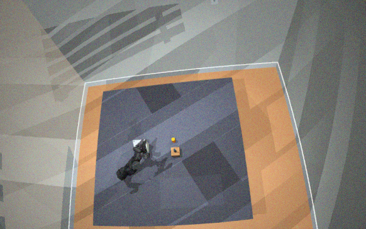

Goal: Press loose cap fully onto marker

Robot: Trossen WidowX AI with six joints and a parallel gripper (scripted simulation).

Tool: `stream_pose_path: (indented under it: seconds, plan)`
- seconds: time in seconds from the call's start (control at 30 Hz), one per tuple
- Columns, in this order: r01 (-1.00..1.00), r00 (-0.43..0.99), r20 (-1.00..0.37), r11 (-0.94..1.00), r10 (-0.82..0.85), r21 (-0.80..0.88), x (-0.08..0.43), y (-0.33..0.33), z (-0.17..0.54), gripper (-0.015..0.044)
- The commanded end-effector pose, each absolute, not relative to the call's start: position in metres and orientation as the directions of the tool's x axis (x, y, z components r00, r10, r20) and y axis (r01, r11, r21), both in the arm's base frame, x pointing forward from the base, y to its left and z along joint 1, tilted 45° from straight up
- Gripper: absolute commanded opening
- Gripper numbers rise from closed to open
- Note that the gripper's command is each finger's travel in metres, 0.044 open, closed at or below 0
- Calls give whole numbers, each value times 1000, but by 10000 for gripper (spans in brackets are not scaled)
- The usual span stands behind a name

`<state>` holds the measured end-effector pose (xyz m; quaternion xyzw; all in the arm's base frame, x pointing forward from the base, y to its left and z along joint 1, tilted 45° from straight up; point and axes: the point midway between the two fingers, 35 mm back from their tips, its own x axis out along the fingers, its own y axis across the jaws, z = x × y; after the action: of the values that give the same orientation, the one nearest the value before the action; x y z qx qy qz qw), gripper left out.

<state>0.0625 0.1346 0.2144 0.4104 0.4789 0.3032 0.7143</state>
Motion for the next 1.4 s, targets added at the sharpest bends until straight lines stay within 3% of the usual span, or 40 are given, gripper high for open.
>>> stream_pose_path:
  seconds: [0.0, 0.17, 0.47, 0.73, 1.03, 1.37]
  plan:
    - [-39, 359, -441, 486, 822, 873, 63, 135, 214, 374]
    - [-9, 391, -595, 649, 702, 761, 88, 140, 204, 249]
    - [25, 378, -849, 912, 370, 409, 139, 145, 174, 249]
    - [-32, 283, -958, 999, 46, 39, 178, 147, 135, 249]
    - [-194, 160, -938, 921, -309, -336, 216, 144, 84, 249]
    - [-467, 89, -729, 618, -679, -633, 252, 123, 19, 249]
